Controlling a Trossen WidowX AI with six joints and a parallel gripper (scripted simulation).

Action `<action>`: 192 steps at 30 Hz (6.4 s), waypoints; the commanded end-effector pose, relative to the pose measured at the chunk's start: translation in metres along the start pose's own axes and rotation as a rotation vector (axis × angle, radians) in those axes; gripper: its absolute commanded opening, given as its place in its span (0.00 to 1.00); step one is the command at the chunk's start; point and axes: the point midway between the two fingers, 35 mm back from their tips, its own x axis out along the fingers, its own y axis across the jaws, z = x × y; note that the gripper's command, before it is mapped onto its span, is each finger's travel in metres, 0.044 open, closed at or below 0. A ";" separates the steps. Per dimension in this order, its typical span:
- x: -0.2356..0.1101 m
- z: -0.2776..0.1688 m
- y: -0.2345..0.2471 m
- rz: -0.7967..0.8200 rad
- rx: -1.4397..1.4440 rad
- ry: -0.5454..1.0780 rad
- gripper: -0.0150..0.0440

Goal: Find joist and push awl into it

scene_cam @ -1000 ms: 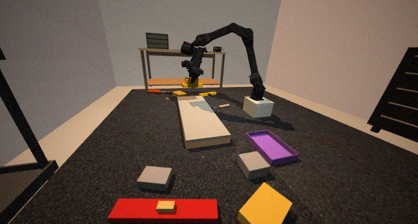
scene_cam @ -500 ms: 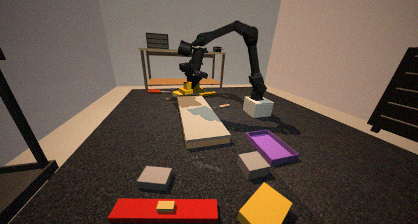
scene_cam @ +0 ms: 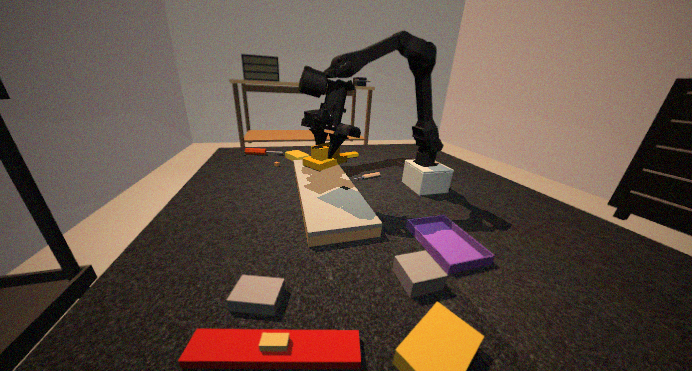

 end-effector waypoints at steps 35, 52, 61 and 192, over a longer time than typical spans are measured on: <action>0.013 0.010 0.249 0.189 -0.597 -0.017 0.25; 0.005 -0.035 0.347 0.277 -0.867 -0.021 0.25; 0.006 -0.049 0.366 0.296 -0.922 -0.021 0.25; 0.015 -0.312 0.004 -0.393 3.453 -0.108 1.00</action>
